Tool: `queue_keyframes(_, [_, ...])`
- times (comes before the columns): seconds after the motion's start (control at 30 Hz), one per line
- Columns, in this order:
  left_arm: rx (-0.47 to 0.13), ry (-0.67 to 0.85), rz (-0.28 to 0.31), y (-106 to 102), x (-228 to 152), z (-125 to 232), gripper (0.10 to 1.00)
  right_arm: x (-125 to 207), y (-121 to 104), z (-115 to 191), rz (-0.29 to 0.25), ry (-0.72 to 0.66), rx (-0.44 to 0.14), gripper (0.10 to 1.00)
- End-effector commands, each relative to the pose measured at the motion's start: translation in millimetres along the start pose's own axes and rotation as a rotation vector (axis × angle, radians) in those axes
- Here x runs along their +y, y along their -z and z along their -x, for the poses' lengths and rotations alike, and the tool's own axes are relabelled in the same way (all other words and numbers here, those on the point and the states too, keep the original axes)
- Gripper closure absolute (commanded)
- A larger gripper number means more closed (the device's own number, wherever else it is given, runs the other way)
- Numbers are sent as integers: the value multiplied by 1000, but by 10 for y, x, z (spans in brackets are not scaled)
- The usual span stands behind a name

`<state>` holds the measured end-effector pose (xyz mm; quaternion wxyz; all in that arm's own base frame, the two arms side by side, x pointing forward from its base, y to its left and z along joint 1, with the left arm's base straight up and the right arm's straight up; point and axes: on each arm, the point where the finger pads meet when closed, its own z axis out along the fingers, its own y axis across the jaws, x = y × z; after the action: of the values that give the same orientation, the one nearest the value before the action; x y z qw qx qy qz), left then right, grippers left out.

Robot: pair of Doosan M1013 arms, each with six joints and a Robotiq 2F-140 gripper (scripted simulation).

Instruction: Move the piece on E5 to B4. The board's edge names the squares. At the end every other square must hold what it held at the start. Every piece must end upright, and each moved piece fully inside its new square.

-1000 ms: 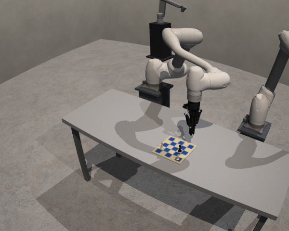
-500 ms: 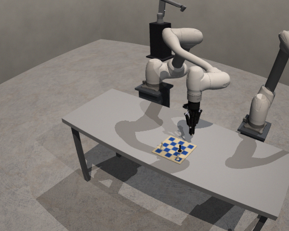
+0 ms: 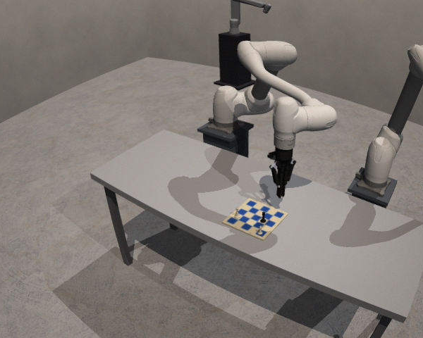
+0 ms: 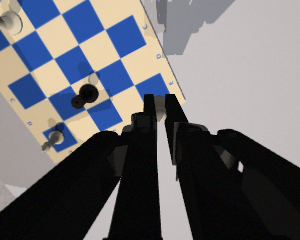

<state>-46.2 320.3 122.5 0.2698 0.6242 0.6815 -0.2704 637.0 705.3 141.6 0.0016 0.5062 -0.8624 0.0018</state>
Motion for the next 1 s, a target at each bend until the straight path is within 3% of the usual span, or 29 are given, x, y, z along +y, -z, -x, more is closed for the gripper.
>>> queue_keyframes(0.0, [1, 0, 0, 5, -1, 0, 98, 36, 80, 38, 5, -4, -10, 999])
queue_keyframes(0.07, [1, 0, 0, 5, -1, 0, 98, 13, 85, 27, 4, -11, -11, 999])
queue_keyframes(0.17, [1, 0, 0, 5, -1, 0, 98, -349, 55, -282, 5, -134, -10, 999])
queue_keyframes(0.43, [1, 0, 0, 5, -1, 0, 98, -856, 50, -794, 5, -332, -9, 999])
queue_keyframes(0.97, [1, 0, 0, 5, -1, 0, 98, -845, 26, -796, 5, -331, -8, 999])
